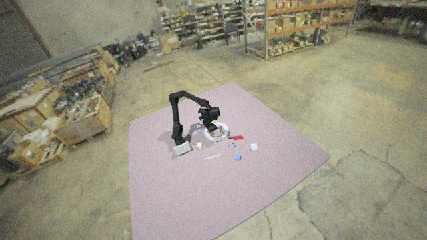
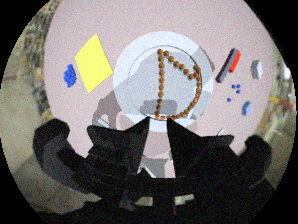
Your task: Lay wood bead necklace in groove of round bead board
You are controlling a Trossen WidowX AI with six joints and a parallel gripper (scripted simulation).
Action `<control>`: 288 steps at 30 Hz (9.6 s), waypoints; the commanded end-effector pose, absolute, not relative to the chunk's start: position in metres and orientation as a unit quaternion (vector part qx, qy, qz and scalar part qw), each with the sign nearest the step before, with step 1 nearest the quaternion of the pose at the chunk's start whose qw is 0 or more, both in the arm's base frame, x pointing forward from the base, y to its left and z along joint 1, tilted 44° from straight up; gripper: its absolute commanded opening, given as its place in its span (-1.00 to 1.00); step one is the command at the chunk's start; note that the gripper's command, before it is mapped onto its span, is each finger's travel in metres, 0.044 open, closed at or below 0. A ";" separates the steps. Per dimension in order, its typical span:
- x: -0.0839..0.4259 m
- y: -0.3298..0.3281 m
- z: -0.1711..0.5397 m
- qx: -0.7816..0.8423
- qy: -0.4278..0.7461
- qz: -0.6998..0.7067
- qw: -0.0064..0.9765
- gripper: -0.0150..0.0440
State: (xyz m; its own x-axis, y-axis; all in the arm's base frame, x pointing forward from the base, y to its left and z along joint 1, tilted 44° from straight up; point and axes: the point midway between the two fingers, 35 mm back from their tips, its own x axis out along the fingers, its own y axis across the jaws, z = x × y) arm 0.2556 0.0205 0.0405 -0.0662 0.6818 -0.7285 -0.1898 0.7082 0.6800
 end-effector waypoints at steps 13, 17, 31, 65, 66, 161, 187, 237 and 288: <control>0.254 0.034 0.026 0.190 0.651 0.332 0.656 -0.08; 0.253 0.039 0.021 0.191 0.652 0.332 0.655 -0.08; 0.253 0.040 0.020 0.187 0.652 0.332 0.655 -0.49; 0.253 0.040 0.020 0.187 0.652 0.332 0.655 -0.49; 0.253 0.040 0.020 0.187 0.652 0.332 0.655 -0.49; 0.267 0.021 0.051 0.301 0.700 0.214 0.612 -0.08; 0.265 0.045 0.026 0.301 0.699 0.215 0.612 -0.08; 0.265 0.046 0.025 0.298 0.699 0.215 0.613 -0.49; 0.250 0.061 0.041 0.299 0.699 0.215 0.613 0.31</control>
